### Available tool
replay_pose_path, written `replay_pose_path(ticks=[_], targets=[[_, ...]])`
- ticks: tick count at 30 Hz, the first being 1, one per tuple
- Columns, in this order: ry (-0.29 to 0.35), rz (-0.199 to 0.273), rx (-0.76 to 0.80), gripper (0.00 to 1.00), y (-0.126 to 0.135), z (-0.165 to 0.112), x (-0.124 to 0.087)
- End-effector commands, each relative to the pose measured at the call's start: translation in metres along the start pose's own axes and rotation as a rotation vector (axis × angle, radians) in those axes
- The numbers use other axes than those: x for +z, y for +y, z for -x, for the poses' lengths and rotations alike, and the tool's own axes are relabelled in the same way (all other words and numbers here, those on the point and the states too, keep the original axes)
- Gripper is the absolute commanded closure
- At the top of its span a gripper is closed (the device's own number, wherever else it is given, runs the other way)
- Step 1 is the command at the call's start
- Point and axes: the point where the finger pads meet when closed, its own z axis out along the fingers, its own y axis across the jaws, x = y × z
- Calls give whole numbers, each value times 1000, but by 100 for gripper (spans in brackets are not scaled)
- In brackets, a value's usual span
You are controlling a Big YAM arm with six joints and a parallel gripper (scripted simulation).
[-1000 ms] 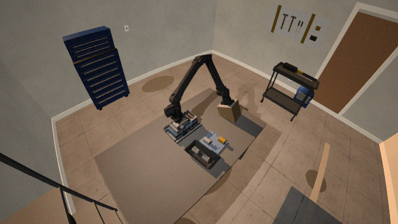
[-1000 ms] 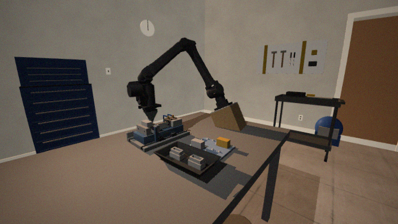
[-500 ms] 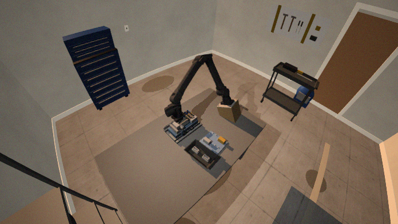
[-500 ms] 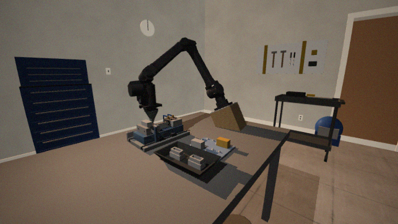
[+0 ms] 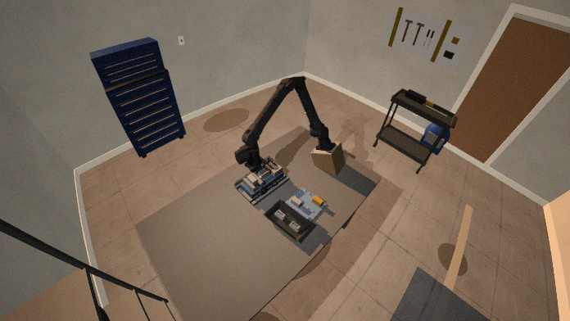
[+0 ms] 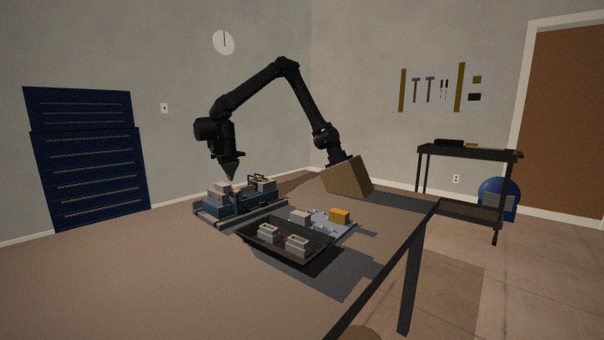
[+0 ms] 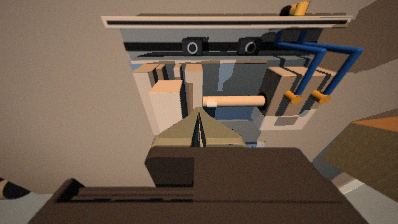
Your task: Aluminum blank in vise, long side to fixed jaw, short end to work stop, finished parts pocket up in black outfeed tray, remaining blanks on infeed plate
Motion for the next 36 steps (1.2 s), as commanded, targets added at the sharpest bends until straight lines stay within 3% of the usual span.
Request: replay_pose_path(ticks=[1, 7, 22, 36], targets=[[-5, 76, 17, 100, 23, 1, -45], [-5, 78, 16, 100, 23, 0, -65], [-3, 78, 15, 100, 22, -1, -89], [-2, 45, -9, 100, 17, -9, -73]])
